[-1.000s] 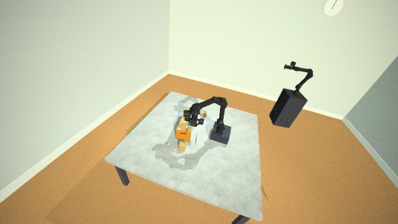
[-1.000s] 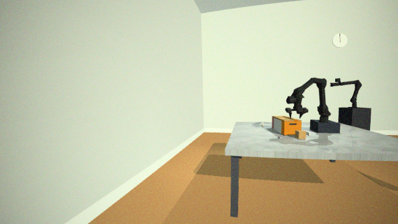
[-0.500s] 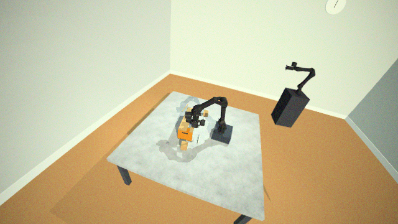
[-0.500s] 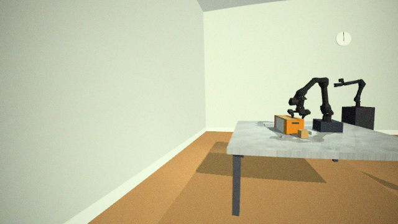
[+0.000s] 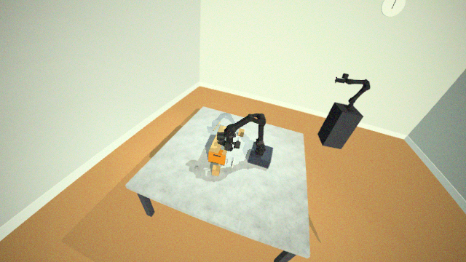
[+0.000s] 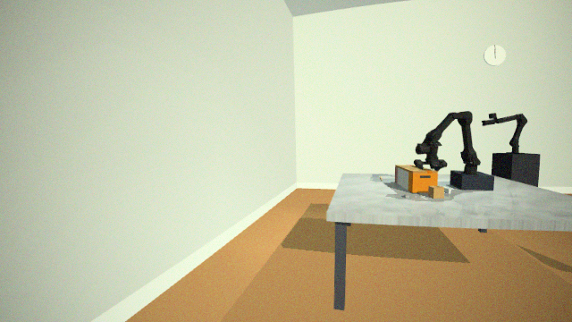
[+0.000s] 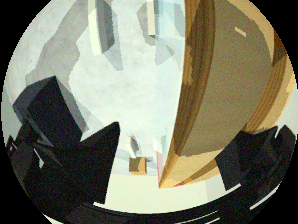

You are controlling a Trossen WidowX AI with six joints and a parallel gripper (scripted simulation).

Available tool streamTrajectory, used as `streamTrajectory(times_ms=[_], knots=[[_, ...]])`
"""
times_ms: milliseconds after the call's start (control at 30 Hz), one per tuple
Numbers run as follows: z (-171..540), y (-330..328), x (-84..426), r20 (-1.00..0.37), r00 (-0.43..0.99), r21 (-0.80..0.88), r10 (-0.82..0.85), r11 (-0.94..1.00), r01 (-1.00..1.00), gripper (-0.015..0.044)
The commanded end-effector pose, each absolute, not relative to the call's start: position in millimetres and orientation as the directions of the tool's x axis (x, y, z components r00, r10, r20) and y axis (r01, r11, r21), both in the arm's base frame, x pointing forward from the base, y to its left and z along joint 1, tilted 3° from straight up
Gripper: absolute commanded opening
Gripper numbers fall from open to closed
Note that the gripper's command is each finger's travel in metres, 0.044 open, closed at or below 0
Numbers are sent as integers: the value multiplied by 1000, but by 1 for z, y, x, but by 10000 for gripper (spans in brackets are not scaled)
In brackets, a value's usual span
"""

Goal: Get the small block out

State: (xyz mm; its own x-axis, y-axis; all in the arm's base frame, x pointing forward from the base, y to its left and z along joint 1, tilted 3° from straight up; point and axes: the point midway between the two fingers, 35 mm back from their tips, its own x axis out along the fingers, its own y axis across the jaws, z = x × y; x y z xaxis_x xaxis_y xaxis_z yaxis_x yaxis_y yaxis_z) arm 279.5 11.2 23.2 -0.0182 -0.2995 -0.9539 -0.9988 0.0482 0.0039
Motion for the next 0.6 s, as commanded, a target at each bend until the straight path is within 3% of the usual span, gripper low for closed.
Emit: streamTrajectory(times_ms=[0,567], knots=[[24,9,280,-954,-17,3,-299,48,-999,400],[22,-29,278,-953,-18,4,-303,48,-999,400]])
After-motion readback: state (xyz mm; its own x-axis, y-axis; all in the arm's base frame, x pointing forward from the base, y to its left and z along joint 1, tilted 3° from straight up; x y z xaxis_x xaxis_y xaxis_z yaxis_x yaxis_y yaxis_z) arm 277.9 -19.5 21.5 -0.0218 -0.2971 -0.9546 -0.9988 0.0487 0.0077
